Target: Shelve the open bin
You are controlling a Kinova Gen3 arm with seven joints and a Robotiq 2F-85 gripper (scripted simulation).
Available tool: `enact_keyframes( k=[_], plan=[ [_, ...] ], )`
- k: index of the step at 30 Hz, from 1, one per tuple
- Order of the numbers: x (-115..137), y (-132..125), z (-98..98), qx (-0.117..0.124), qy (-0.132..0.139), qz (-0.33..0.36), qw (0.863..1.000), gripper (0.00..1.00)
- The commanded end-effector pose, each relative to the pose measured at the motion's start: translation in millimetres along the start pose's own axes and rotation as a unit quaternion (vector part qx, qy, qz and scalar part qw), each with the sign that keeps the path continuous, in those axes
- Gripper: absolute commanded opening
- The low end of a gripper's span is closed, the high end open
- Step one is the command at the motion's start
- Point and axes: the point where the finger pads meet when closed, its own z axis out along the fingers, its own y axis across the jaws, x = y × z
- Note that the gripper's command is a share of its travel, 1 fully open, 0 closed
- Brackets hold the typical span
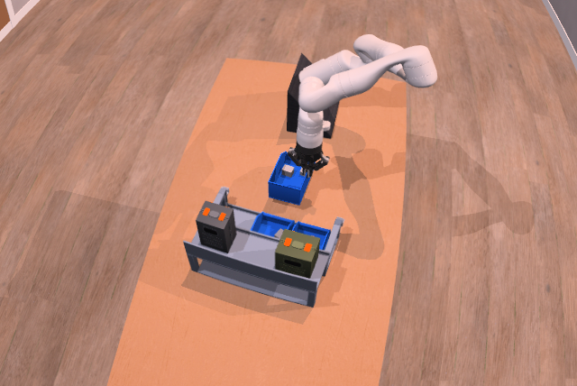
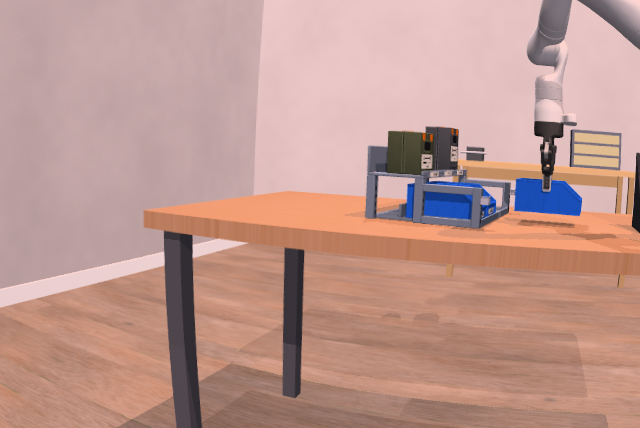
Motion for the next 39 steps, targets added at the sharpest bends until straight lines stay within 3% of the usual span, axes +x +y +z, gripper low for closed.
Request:
enact_keyframes(
  k=[1, 7, 12, 24, 29, 39],
  plan=[
    [-1, -1, -1.1, 0.0, -0.001, 0.001, 1.0, 0.1],
    [-1, -1, -1.1, 0.0, -0.001, 0.001, 1.0, 0.1],
    [0, -31, -0.5, 0.0, -0.001, 0.001, 1.0, 0.1],
    [0, -31, -0.5, 0.0, -0.001, 0.001, 1.0, 0.1],
    [1, -60, -0.1, 0.0, -0.001, 0.001, 1.0, 0.1],
    [1, -60, -0.1, 0.0, -0.001, 0.001, 1.0, 0.1]
  ],
)
